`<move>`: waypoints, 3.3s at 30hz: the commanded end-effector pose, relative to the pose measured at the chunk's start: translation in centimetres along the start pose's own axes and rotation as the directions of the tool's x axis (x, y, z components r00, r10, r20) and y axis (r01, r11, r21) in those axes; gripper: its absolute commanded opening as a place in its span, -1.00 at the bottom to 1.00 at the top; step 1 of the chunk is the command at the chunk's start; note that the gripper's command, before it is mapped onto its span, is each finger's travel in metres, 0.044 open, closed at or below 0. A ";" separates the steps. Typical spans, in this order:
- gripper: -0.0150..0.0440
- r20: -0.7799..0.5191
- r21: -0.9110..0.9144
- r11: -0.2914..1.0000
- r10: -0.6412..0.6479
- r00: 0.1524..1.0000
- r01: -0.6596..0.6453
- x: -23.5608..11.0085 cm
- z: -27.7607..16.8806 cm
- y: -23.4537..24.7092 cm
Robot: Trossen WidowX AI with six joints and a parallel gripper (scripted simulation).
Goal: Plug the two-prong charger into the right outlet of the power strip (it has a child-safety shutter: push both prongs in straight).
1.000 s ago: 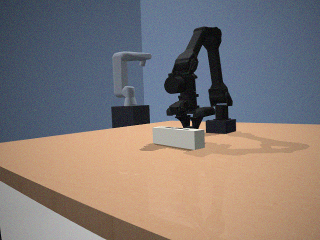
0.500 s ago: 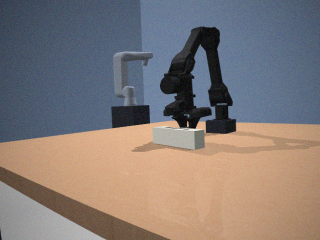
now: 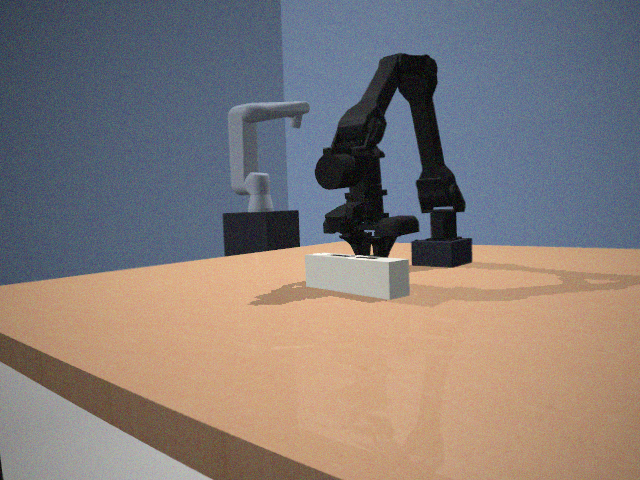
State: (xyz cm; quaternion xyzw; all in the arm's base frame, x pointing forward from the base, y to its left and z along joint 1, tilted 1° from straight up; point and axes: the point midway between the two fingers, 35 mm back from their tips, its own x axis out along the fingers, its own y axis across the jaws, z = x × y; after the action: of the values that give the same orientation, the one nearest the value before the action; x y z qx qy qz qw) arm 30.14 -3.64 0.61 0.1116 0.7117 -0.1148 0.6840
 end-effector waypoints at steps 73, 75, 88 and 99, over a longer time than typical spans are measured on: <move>-0.49 -0.002 0.005 1.000 0.003 1.000 -0.003 -0.1 1.8 0.1; -0.49 -0.002 0.005 1.000 0.003 1.000 -0.003 -0.1 1.8 0.1; -0.49 -0.001 0.005 1.000 0.003 1.000 -0.003 -0.2 2.2 0.1; -0.49 -0.001 0.005 1.000 0.003 1.000 -0.003 -0.2 2.7 0.1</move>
State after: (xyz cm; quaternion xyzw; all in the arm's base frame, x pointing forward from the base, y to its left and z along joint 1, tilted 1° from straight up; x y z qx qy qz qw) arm 32.08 -4.16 0.70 0.1152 0.7170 -0.1154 0.6777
